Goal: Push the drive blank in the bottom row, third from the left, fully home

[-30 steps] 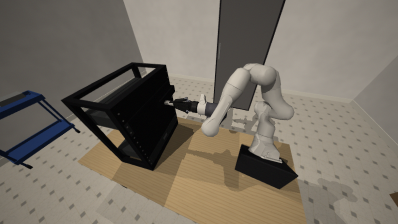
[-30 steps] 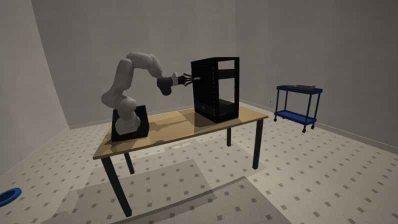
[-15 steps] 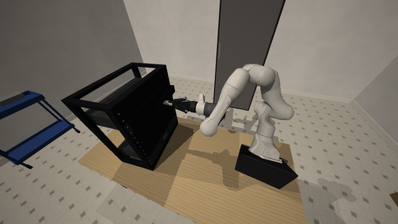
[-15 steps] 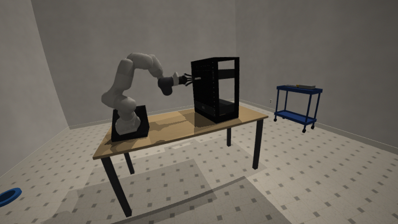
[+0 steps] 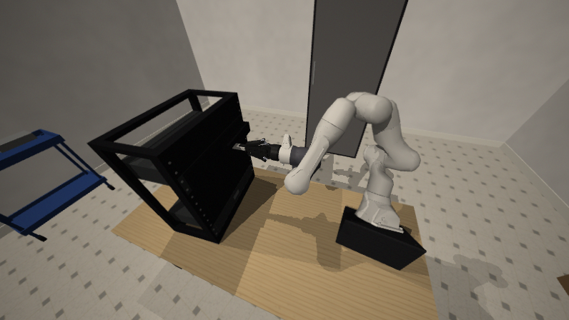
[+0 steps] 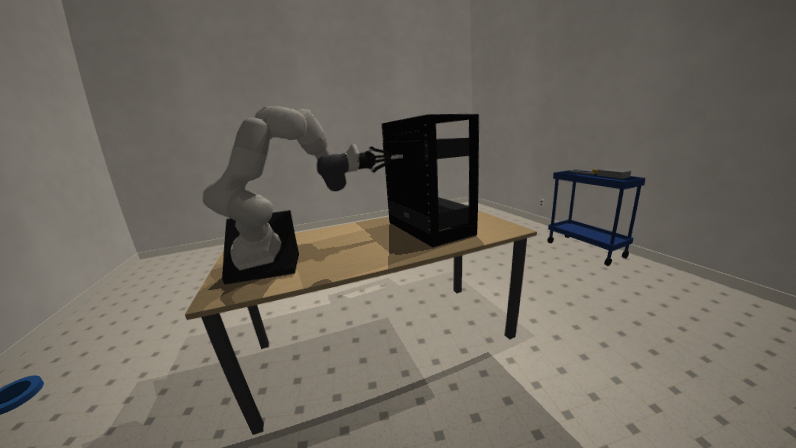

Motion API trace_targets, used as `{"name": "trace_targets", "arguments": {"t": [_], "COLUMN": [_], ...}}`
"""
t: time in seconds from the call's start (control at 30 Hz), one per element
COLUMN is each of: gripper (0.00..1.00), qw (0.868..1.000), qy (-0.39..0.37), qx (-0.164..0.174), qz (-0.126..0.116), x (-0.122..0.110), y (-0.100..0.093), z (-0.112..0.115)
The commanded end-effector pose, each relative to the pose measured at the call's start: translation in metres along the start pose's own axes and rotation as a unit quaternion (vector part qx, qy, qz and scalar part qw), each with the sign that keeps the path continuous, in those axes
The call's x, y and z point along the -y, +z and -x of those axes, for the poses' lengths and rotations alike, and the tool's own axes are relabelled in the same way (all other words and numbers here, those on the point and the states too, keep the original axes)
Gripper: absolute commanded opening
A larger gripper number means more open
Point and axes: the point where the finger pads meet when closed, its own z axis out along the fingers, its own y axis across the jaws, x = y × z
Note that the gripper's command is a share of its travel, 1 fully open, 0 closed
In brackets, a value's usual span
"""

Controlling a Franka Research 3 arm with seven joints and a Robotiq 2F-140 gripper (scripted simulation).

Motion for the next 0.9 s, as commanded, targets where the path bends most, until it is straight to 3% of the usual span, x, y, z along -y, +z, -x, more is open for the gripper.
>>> {"name": "trace_targets", "arguments": {"t": [0.0, 0.87], "gripper": [0.00, 0.00], "qw": [1.000, 1.000], "qy": [-0.002, -0.002], "qx": [0.001, 0.001], "qz": [0.005, 0.005], "x": [-0.0046, -0.0061], "y": [0.0075, 0.0118], "z": [-0.0013, -0.0022]}}
